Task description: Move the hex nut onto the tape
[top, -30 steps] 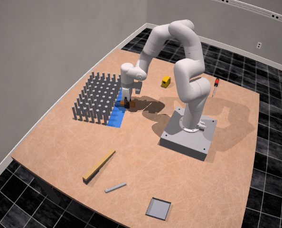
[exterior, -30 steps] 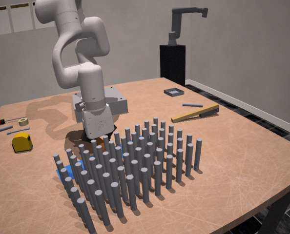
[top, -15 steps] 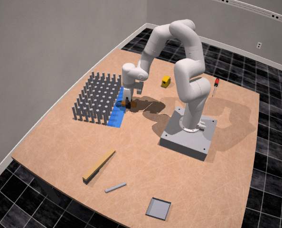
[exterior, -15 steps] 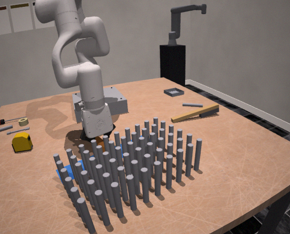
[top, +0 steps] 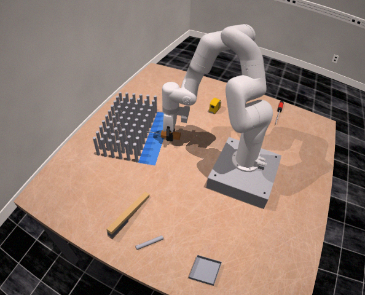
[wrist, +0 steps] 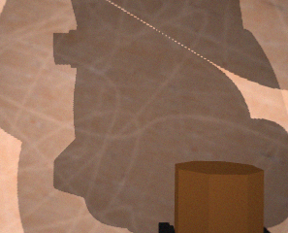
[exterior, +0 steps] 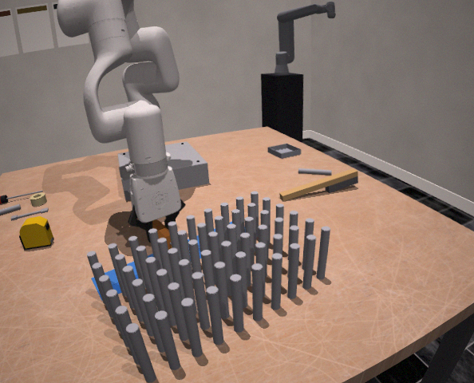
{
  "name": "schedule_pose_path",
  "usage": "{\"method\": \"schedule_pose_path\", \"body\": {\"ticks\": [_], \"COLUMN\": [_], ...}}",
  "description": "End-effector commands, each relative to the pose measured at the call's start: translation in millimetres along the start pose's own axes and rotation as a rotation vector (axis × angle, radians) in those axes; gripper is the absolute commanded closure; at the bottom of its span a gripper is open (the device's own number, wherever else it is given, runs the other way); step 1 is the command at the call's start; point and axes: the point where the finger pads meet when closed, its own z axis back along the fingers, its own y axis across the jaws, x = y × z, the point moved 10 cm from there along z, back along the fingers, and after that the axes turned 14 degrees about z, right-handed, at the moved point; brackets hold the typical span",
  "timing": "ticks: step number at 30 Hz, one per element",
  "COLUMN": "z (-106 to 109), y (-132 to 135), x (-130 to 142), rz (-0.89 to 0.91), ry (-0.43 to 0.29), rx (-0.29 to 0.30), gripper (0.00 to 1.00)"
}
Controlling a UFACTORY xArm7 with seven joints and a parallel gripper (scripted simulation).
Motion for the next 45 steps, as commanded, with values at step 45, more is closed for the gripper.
{"method": "schedule_pose_path", "body": {"ticks": [45], "z": [1], "y": [25], "x": [-95], "rz": [0.000], "ry": [-0.003], "rx": [-0.002], "gripper": [1.00]}}
